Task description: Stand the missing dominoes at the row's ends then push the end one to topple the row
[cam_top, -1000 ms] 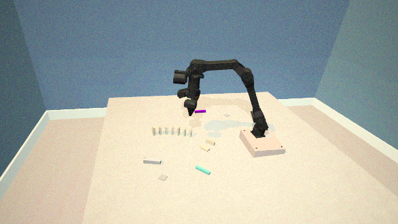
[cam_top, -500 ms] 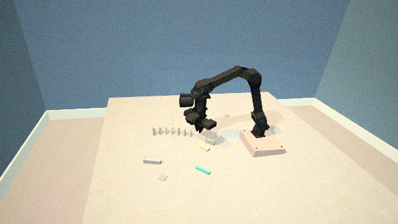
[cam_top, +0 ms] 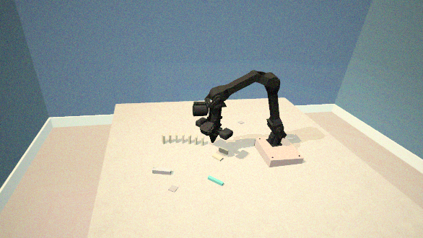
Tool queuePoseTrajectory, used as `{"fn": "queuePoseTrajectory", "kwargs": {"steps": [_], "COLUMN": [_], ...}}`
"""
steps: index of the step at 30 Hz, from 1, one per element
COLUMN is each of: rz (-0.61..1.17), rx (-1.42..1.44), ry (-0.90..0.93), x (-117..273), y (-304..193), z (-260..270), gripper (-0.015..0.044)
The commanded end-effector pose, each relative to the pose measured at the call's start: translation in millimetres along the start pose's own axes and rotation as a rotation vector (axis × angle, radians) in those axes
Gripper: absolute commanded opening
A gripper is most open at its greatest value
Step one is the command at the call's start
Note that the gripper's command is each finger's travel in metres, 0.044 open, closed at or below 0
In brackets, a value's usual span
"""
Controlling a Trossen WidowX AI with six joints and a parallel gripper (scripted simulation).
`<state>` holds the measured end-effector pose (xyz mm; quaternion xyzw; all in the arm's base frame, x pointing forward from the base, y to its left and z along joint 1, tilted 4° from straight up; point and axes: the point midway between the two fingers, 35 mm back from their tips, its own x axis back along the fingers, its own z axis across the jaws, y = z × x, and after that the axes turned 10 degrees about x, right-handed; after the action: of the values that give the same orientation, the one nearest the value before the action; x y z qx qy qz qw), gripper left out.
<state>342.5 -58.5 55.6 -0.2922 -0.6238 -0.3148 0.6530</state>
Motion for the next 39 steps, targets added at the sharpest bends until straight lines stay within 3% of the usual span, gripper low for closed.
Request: {"fn": "queuePoseTrajectory", "kwargs": {"steps": [1, 35, 39], "rz": [-0.011, -0.011, -0.011], "rx": [0.009, 0.009, 0.009], "ry": [-0.005, -0.005, -0.005], "x": [3, 3, -38], "y": [1, 1, 4], "z": [0, 0, -2], "gripper": [0.0000, 0.0000, 0.0000]}}
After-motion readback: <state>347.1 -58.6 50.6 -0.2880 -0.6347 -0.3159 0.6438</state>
